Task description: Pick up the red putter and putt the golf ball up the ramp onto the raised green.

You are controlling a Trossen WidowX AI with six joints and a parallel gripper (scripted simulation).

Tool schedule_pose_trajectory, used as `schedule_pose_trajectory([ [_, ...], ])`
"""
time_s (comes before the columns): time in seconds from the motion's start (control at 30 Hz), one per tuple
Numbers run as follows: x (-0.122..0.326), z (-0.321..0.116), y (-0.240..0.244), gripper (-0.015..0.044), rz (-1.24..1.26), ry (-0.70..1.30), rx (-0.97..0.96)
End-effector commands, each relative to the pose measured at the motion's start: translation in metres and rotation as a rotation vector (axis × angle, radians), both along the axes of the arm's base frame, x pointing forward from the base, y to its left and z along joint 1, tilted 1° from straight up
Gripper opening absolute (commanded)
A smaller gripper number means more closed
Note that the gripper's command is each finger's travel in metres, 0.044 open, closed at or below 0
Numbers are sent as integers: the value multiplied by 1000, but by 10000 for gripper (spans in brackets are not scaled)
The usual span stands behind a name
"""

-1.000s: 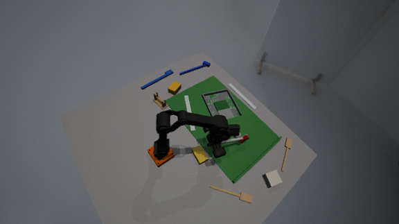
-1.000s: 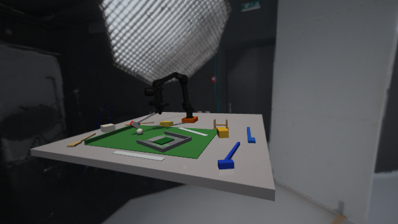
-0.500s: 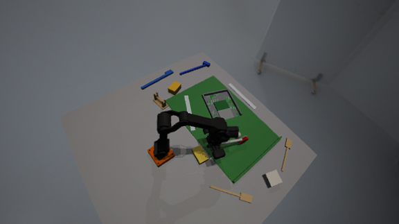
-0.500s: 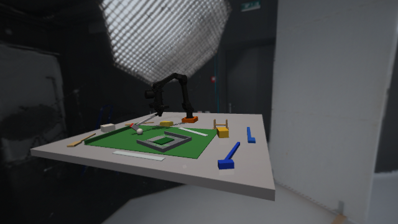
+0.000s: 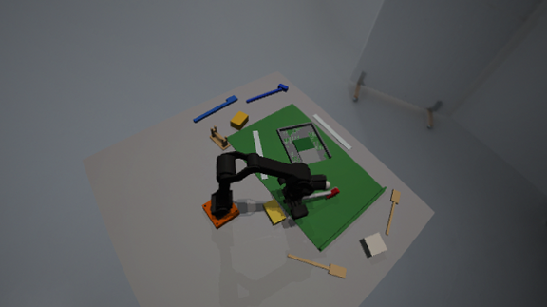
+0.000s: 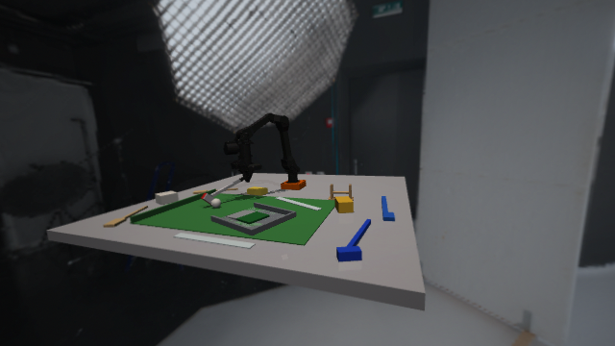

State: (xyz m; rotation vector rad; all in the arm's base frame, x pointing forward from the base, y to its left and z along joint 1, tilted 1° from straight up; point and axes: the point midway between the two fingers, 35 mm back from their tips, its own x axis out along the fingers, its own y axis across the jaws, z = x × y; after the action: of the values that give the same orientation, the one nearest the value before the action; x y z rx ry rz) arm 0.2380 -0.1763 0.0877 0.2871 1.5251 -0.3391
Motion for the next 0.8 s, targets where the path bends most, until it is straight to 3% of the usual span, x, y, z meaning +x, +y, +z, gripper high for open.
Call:
schedule_pose_trajectory([
  [0.0, 0, 1, 0, 0, 0, -2, -1],
  [0.33, -10, -1, -29, 0, -2, -4, -9],
  [0.77, -12, -2, -26, 0, -3, 1, -2],
])
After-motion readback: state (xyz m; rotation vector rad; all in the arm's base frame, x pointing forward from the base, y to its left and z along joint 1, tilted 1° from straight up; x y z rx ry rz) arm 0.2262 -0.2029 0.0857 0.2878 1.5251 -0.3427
